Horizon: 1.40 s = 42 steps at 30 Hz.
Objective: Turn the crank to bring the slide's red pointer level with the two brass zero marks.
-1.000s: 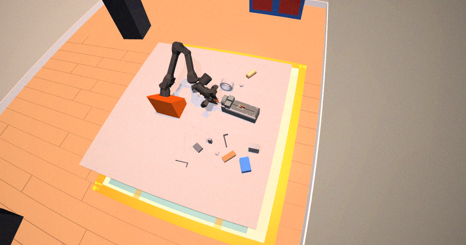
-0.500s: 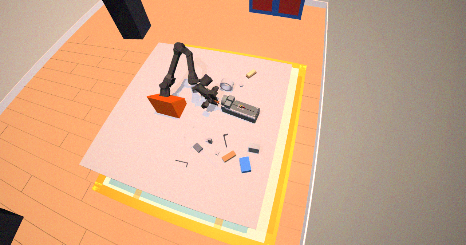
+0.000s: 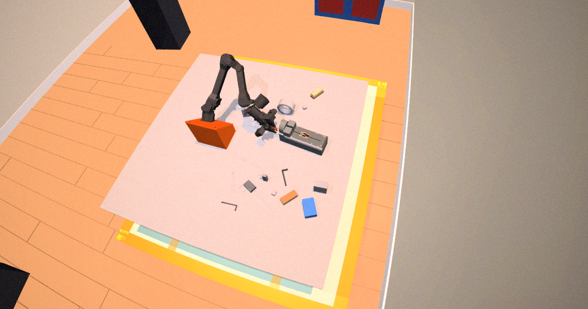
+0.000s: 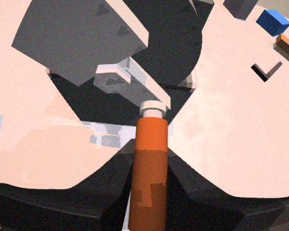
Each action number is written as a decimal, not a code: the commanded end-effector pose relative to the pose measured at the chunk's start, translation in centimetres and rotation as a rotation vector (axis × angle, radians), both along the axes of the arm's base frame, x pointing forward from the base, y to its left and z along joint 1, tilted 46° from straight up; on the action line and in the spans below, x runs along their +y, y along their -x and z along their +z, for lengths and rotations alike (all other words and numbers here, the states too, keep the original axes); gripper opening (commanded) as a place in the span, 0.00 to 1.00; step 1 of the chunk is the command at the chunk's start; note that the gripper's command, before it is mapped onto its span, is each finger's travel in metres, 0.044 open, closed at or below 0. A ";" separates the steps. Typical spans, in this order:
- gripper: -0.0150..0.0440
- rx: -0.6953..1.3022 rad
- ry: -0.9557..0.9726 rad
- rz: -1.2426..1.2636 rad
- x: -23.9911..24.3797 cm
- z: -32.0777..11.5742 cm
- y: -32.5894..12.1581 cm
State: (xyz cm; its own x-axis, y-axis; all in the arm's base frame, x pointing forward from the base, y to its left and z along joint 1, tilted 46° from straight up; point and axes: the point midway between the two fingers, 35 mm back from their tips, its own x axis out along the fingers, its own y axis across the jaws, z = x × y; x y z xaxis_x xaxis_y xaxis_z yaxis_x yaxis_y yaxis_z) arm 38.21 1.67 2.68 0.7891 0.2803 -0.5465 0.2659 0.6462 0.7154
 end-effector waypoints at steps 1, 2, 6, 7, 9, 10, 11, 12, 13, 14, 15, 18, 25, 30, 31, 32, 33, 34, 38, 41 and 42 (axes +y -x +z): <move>0.25 -0.001 -0.003 0.013 0.9 0.1 -0.3; 0.25 -0.001 -0.003 0.013 1.0 0.1 -0.3; 0.25 -0.001 -0.003 0.013 1.2 0.2 -0.4; 0.25 -0.001 -0.003 0.013 1.2 0.2 -0.4; 0.25 -0.001 -0.003 0.013 1.3 0.3 -0.5; 0.25 -0.001 -0.003 0.013 1.3 0.3 -0.5; 0.25 -0.001 -0.003 0.013 1.4 0.3 -0.5; 0.25 -0.001 -0.003 0.013 1.4 0.3 -0.5; 0.25 -0.001 -0.003 0.013 1.4 0.3 -0.5; 0.25 -0.001 -0.003 0.013 1.5 0.4 -0.5; 0.25 -0.001 -0.003 0.013 1.5 0.4 -0.5; 0.25 -0.002 -0.003 0.013 1.6 0.4 -0.6; 0.25 -0.002 -0.003 0.013 1.7 0.6 -0.6; 0.25 -0.002 -0.003 0.013 1.7 0.6 -0.7; 0.25 -0.002 -0.003 0.013 1.7 0.6 -0.7; 0.25 -0.002 -0.003 0.013 1.8 0.6 -0.7; 0.25 -0.002 -0.003 0.013 1.8 0.6 -0.7; 0.25 -0.002 -0.003 0.013 1.8 0.7 -0.7; 0.25 -0.002 -0.003 0.013 1.8 0.7 -0.7; 0.25 -0.002 -0.003 0.013 1.8 0.7 -0.7; 0.25 -0.002 -0.003 0.013 1.8 0.7 -0.7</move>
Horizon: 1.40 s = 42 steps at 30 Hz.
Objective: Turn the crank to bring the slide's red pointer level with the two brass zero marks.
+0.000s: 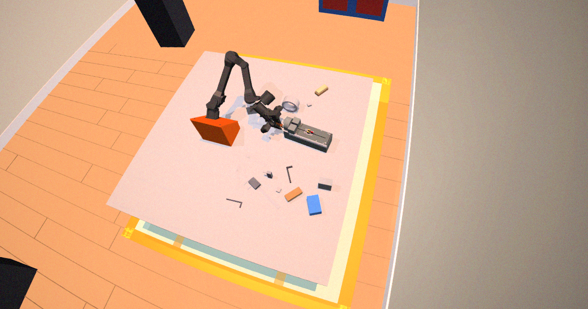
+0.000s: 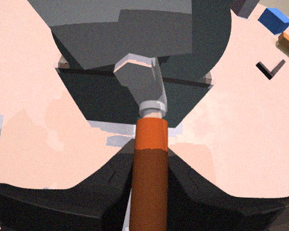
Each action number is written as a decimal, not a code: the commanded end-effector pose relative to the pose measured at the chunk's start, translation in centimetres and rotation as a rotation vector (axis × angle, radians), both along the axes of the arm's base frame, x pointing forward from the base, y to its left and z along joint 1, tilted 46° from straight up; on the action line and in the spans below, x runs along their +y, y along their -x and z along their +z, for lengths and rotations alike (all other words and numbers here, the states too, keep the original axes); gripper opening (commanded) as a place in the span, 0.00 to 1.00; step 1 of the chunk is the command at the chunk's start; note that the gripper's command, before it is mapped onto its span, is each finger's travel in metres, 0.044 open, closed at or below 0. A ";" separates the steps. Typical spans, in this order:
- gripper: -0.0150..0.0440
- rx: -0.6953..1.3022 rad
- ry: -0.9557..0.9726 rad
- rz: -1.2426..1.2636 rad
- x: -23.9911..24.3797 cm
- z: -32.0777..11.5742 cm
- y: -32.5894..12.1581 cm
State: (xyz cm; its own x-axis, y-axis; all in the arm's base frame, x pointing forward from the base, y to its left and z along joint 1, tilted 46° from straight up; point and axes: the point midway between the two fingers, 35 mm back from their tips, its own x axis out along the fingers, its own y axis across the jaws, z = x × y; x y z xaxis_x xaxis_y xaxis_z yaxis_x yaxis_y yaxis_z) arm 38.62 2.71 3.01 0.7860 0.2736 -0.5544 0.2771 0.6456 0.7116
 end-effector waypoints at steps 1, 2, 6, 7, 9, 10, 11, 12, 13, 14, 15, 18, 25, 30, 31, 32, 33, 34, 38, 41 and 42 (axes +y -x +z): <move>0.25 -0.011 -0.005 0.020 0.8 0.4 -0.3; 0.25 -0.011 -0.005 0.020 0.8 0.4 -0.3; 0.25 -0.011 -0.005 0.020 0.8 0.4 -0.3; 0.25 -0.011 -0.005 0.020 0.8 0.4 -0.3; 0.25 -0.011 -0.005 0.020 0.8 0.5 -0.3; 0.25 -0.011 -0.005 0.020 0.8 0.5 -0.3; 0.25 -0.011 -0.005 0.020 0.9 0.5 -0.3; 0.25 -0.011 -0.005 0.020 0.9 0.5 -0.3; 0.25 -0.011 -0.005 0.020 0.9 0.5 -0.3; 0.25 -0.011 -0.005 0.020 0.9 0.5 -0.3; 0.25 -0.011 -0.005 0.020 0.9 0.5 -0.3; 0.25 -0.011 -0.005 0.020 0.9 0.5 -0.3; 0.25 -0.011 -0.005 0.020 0.9 0.6 -0.4; 0.25 -0.011 -0.005 0.020 1.0 0.6 -0.4; 0.25 -0.011 -0.005 0.020 1.0 0.6 -0.4; 0.25 -0.011 -0.005 0.020 1.0 0.6 -0.4; 0.25 -0.011 -0.005 0.020 1.0 0.6 -0.4; 0.25 -0.011 -0.005 0.020 1.0 0.6 -0.4; 0.25 -0.011 -0.005 0.020 1.0 0.7 -0.4; 0.25 -0.011 -0.005 0.020 1.0 0.7 -0.4; 0.25 -0.011 -0.005 0.020 1.0 0.7 -0.4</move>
